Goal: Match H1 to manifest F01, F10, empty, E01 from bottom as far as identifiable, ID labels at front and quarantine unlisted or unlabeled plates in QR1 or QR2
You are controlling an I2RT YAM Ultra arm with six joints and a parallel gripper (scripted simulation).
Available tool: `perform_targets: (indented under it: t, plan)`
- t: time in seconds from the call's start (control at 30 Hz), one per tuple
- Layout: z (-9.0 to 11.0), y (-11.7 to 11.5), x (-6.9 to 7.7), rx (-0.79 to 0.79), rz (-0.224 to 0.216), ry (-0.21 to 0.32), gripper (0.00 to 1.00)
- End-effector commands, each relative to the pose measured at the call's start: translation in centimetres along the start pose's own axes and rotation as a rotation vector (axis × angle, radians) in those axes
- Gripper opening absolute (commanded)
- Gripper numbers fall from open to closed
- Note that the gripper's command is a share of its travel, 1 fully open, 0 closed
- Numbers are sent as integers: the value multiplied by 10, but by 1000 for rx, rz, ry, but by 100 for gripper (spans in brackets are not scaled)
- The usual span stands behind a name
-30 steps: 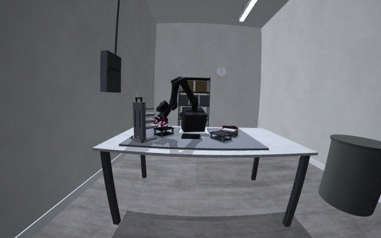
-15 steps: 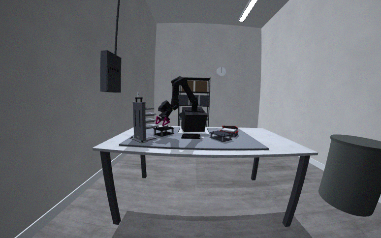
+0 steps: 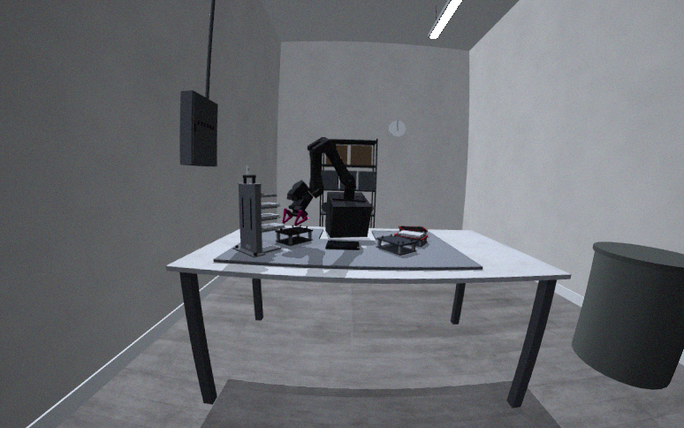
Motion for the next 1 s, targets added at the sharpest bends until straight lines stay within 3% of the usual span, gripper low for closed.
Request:
perform_targets:
  t: [0.0, 0.2, 0.23, 0.97]
  plan:
    - [-3, -1, 4, 7, -3, -18, 100]
    - [4, -2, 11, 7, -3, -18, 100]
    - [7, -3, 11, 7, -3, -18, 0]
    - [10, -4, 12, 7, -3, -18, 0]
Point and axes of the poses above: the point where the finger pads meet when closed, its own x axis back along the fingers, its own y axis across the jaws, z = x × y, the point moved 3 cm from there along x, back along the fingers, and after that the axes turned 12 degrees about -x, right-handed, at the moved point
